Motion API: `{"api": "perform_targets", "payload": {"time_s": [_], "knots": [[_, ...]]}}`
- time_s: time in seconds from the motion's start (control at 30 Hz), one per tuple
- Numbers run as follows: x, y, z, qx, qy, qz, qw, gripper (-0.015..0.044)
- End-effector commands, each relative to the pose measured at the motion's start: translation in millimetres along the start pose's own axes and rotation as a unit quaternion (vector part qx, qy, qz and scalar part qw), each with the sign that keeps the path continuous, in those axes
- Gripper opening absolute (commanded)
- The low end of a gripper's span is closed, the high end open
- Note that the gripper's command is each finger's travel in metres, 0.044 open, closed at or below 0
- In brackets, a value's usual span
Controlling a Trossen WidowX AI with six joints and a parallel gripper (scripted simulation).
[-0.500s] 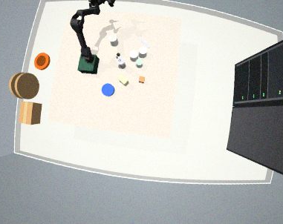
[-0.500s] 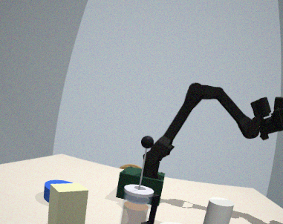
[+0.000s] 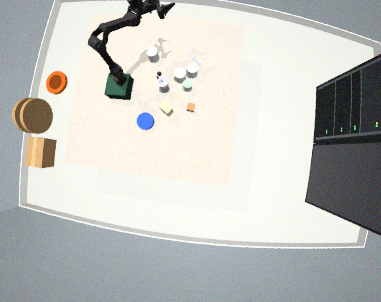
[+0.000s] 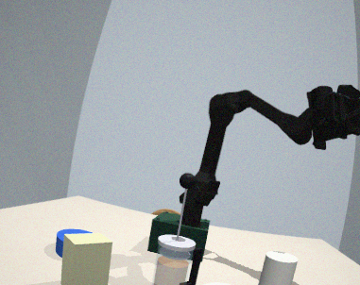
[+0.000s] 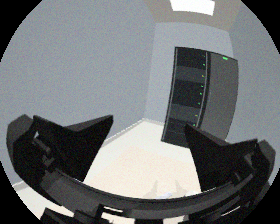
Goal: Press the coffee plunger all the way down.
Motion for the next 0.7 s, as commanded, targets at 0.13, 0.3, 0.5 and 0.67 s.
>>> {"api": "perform_targets", "payload": {"time_s": [0.13, 0.3, 0.5, 0.67], "knots": [[37.2, -124.2, 12.5, -0.067, 0.081, 0.051, 0.993, 0.0440], [49.7, -187.5, 45.8, -0.112, 0.134, 0.059, 0.983, 0.0440], [52.7, -247.4, 105.1, -0.172, 0.200, 0.041, 0.964, 0.0440], [44.5, -279.9, 164.2, -0.224, 0.250, 0.004, 0.942, 0.0440]]}}
Point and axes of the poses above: the point midway between the two fingers, 35 mm back from their tips, its own z axis back along the fingers, its own y axis across the jaws, x = y × z, the point moved 3 cm from there along z, back along the fingers, and after that the axes turned 15 degrees about -z, right-handed, at the moved point
